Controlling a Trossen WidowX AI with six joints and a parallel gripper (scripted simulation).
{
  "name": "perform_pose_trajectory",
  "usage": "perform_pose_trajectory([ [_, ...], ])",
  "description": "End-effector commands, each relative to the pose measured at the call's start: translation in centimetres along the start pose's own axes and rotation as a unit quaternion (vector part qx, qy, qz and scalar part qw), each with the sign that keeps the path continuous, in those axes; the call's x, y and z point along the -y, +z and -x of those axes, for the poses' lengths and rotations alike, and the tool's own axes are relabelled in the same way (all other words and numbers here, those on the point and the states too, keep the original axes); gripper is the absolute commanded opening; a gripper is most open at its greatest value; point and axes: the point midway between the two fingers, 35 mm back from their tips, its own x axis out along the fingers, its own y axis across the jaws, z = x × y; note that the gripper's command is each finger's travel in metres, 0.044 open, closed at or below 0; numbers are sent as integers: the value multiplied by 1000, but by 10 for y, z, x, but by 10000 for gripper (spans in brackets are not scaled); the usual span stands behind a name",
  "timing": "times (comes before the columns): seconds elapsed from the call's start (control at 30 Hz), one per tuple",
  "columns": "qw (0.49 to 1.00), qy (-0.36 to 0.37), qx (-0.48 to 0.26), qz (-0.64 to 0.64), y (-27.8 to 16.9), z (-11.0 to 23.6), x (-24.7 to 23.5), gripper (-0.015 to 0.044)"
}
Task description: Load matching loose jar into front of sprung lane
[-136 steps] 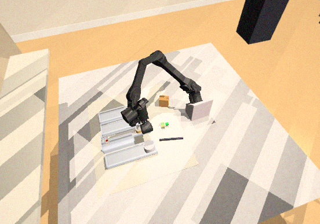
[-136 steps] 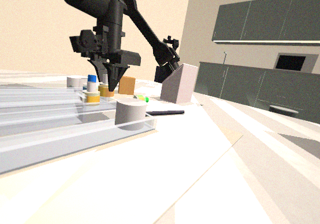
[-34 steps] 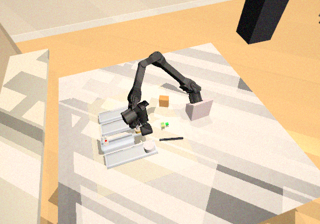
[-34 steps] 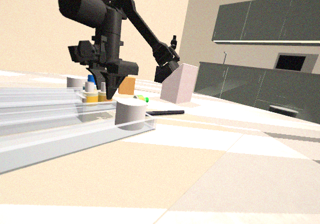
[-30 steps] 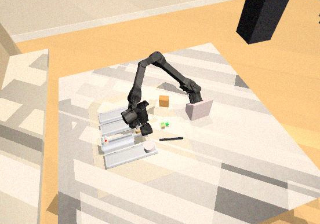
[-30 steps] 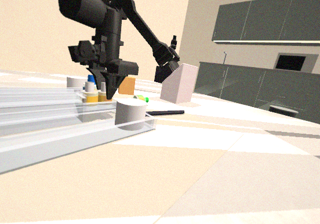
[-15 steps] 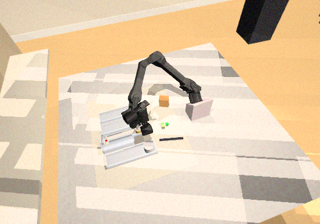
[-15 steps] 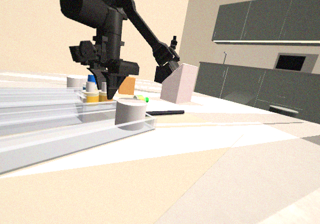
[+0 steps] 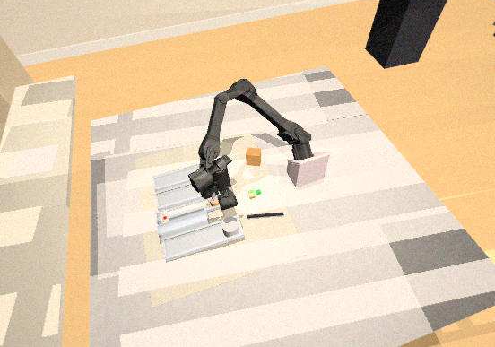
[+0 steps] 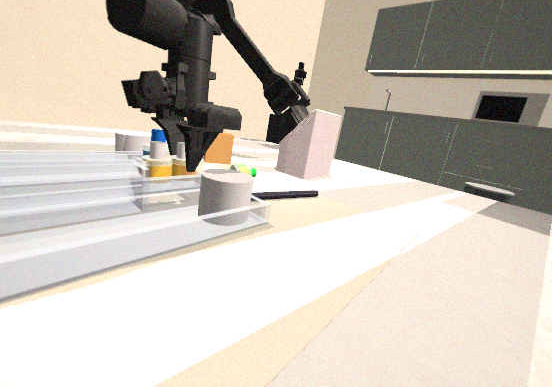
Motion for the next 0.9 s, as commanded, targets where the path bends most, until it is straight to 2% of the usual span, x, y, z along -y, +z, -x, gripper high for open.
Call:
perform_pose_trajectory([
  [0.0, 1000, -4, 4, -5, 1, 0, 1, 0],
  [0.83, 1000, -4, 4, -5, -4, 0, 0, 0],
  [0.87, 1000, -4, 4, -5, -3, 0, 0, 26],
])
